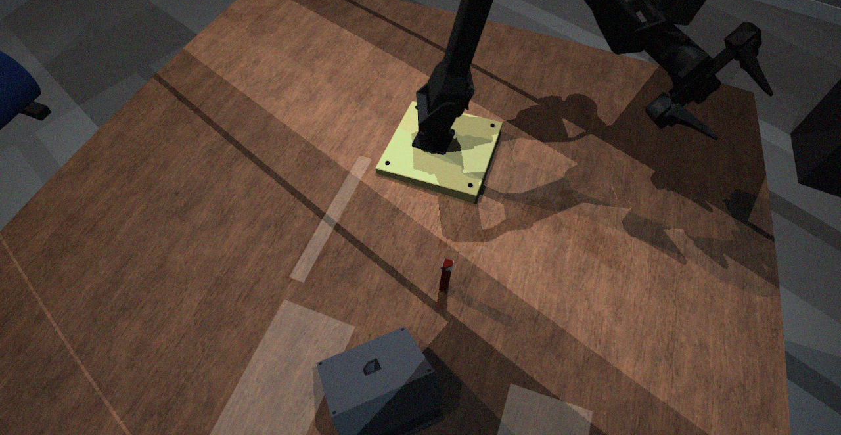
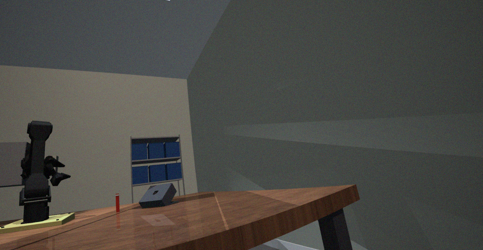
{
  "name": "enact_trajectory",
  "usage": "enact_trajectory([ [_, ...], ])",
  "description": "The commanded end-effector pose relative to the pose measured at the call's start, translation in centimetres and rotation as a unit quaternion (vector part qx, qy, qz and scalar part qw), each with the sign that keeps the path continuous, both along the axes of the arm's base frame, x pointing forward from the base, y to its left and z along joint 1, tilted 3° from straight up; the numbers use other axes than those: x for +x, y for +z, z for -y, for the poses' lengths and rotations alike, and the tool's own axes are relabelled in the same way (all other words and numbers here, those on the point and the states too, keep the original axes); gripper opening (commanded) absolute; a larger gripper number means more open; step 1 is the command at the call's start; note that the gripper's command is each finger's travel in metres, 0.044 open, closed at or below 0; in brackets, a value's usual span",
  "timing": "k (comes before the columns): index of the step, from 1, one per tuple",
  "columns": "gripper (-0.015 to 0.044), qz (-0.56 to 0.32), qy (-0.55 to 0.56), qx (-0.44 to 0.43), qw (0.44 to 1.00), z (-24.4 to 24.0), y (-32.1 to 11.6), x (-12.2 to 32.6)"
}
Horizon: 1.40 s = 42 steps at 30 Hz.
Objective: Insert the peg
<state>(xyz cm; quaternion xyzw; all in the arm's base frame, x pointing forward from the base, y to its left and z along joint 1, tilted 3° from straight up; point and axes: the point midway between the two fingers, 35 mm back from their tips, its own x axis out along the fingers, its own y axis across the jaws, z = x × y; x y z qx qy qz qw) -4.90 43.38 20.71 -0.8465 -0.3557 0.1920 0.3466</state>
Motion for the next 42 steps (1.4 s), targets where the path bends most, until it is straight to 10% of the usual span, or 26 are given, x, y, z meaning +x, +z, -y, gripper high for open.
enact_trajectory([
  [1, 0.0440, -0.025, -0.009, 0.008, 1.000, -0.5, -0.2, 1.6],
  [42, 0.0440, -0.311, -0.206, 0.092, 0.923, 1.6, -4.7, 20.6],
])
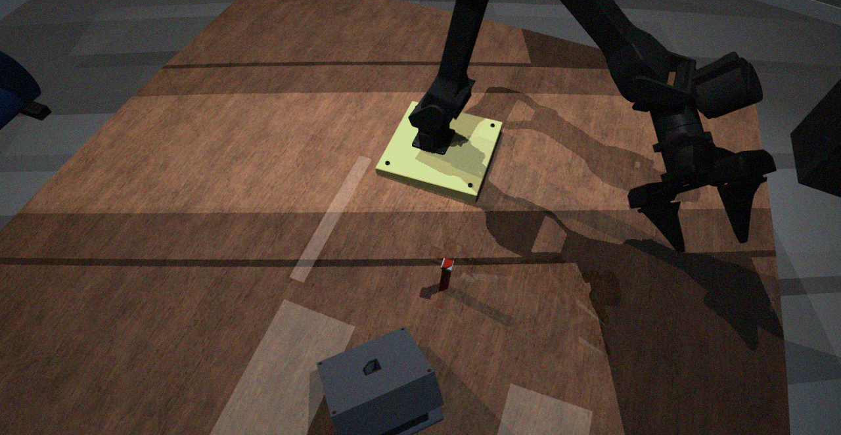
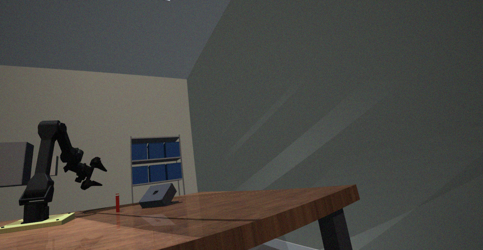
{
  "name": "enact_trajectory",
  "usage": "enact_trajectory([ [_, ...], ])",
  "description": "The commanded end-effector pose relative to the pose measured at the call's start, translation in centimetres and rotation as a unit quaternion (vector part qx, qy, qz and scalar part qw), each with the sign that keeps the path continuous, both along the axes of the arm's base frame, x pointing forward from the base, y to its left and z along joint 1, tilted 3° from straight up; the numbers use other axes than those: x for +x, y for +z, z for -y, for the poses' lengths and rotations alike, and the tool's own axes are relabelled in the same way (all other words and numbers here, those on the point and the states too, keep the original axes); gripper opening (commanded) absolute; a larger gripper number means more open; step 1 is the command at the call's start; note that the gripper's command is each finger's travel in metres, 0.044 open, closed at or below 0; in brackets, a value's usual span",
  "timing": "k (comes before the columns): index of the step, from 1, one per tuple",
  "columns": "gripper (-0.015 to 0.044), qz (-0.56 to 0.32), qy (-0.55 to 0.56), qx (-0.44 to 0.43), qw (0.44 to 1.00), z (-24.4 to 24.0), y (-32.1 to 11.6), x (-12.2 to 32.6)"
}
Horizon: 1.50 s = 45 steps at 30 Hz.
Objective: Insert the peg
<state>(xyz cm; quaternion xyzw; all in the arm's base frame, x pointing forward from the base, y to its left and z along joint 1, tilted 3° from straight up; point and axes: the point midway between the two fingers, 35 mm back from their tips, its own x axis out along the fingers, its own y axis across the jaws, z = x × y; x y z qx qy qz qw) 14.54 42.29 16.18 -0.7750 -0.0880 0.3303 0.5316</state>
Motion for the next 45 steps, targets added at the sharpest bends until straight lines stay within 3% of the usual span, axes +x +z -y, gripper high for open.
enact_trajectory([
  [1, 0.0440, -0.031, -0.027, 0.014, 0.999, 0.7, -0.3, 1.6],
  [24, 0.0440, -0.193, -0.220, 0.082, 0.953, 7.8, -2.9, 9.9],
  [45, 0.0440, -0.343, -0.441, 0.171, 0.811, 16.3, -4.8, 13.5],
])
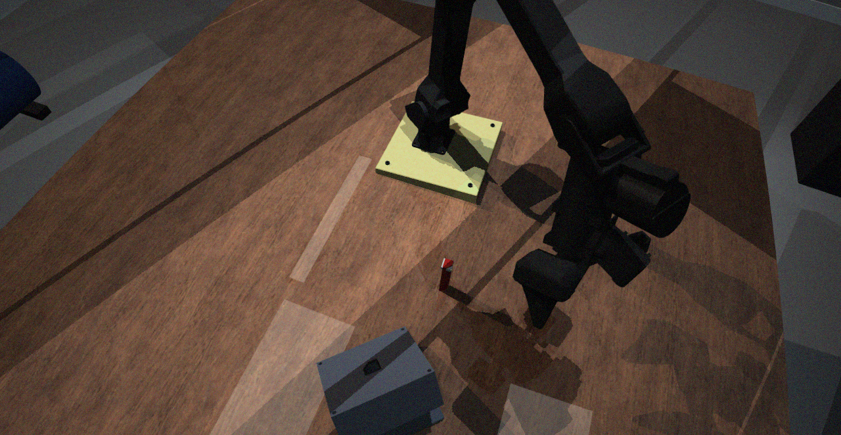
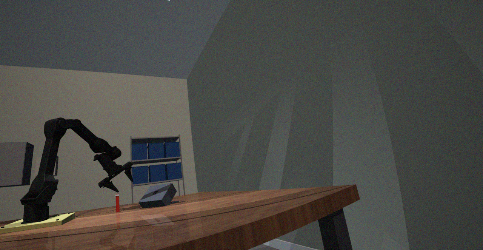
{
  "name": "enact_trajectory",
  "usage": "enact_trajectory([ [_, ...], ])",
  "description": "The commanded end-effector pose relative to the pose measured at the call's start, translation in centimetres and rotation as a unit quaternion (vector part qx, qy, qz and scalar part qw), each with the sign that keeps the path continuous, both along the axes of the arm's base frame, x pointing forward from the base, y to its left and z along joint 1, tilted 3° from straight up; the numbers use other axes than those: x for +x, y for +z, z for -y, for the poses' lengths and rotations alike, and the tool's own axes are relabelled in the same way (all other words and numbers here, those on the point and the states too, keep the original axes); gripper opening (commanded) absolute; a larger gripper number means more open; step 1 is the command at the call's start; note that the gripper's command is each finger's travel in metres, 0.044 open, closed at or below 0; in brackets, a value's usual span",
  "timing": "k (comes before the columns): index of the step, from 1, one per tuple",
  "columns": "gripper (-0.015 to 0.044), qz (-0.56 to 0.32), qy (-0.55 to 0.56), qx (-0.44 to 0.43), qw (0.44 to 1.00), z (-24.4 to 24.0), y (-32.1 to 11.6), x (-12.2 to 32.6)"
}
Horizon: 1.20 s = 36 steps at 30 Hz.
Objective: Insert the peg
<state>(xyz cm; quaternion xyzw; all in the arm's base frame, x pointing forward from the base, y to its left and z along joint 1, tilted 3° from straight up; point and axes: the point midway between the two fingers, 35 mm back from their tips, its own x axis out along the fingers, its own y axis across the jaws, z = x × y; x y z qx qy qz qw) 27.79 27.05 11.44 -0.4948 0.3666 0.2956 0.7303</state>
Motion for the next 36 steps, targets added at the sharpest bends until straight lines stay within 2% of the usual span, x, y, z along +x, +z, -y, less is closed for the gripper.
enact_trajectory([
  [1, 0.0440, -0.029, -0.051, 0.018, 0.998, 1.5, -0.1, 0.3],
  [19, 0.0440, -0.152, -0.302, 0.080, 0.938, 8.9, -0.5, 0.5],
  [36, 0.0440, -0.238, -0.530, 0.121, 0.805, 14.5, 0.1, -1.1],
])
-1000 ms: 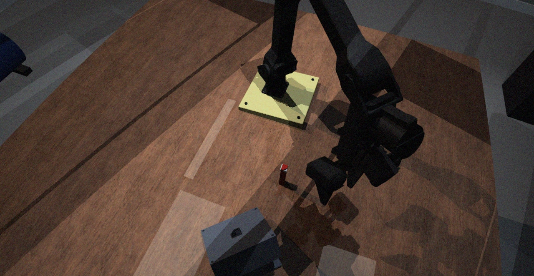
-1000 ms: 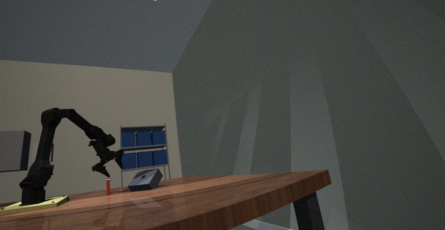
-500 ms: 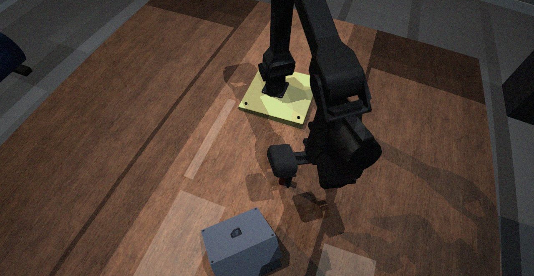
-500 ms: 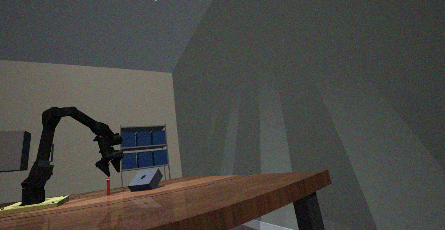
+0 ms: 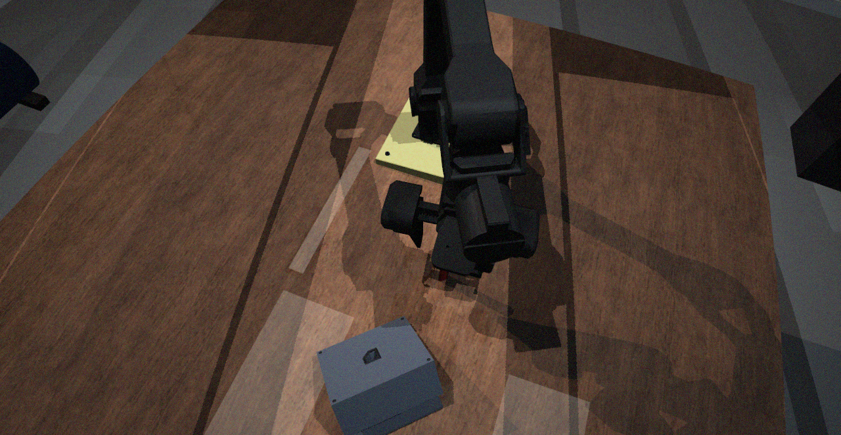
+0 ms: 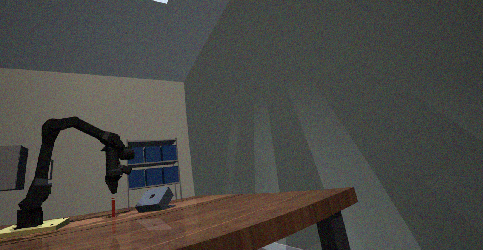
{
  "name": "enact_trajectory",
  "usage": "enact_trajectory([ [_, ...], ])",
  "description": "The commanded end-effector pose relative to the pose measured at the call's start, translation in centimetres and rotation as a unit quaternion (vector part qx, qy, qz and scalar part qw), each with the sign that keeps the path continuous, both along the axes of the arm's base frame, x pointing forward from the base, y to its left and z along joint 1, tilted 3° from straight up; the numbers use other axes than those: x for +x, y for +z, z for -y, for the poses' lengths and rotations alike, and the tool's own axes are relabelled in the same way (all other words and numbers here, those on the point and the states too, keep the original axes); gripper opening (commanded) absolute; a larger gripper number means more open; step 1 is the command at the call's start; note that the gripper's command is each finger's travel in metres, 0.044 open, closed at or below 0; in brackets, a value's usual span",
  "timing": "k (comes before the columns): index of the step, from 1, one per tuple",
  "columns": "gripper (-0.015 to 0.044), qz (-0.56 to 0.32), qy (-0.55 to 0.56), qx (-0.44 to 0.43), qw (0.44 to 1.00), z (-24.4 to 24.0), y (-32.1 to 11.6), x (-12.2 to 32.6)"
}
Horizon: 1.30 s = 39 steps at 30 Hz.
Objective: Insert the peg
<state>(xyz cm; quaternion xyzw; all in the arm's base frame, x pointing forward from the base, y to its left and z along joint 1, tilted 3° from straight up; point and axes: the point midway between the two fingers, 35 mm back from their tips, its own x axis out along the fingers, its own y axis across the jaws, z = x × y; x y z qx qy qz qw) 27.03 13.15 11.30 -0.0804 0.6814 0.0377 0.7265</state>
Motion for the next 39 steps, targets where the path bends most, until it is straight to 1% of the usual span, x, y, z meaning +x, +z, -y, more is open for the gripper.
enact_trajectory([
  [1, 0.0440, -0.019, -0.050, 0.008, 0.999, 0.8, 0.3, -0.3],
  [10, 0.0440, -0.020, -0.052, 0.009, 0.998, 0.8, -0.1, -0.3],
  [39, 0.0440, -0.020, -0.052, 0.009, 0.998, 1.0, -4.8, -0.1],
])
